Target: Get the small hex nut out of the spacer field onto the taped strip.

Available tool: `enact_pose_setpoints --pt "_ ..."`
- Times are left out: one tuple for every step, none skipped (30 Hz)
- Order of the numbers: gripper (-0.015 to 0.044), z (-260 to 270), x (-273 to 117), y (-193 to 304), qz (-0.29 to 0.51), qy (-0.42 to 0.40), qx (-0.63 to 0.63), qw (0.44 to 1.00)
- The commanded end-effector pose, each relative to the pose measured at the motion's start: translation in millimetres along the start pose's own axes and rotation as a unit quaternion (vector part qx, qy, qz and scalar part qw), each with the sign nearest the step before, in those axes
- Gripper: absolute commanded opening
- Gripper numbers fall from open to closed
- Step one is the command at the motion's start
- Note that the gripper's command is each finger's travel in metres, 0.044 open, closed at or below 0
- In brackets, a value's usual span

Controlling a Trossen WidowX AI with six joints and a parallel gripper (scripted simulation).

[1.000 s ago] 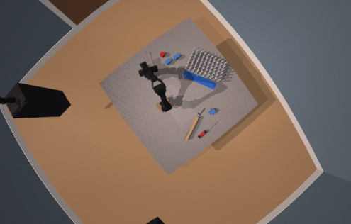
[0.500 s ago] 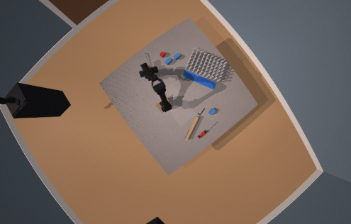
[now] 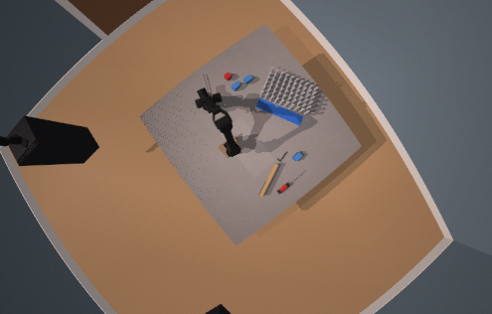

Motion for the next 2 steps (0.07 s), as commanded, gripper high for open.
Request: enact_pose_setpoints --pt "0.042 -0.1 -0.2 0.4 0.001 0.0 0.0 1.0" --pt "0.044 -0.1 -0.2 0.4 0.001 0.0 0.0 1.0"
Point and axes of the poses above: the point midway between the two fingers, 35 mm back from their tips, its own x axis out along the fingers, its own z axis across the jaws, y = z × x, the point moved 1 cm from there along -x, back along the fingers, and after that the axes turned 6 degrees about -x, right-handed, at the moved point
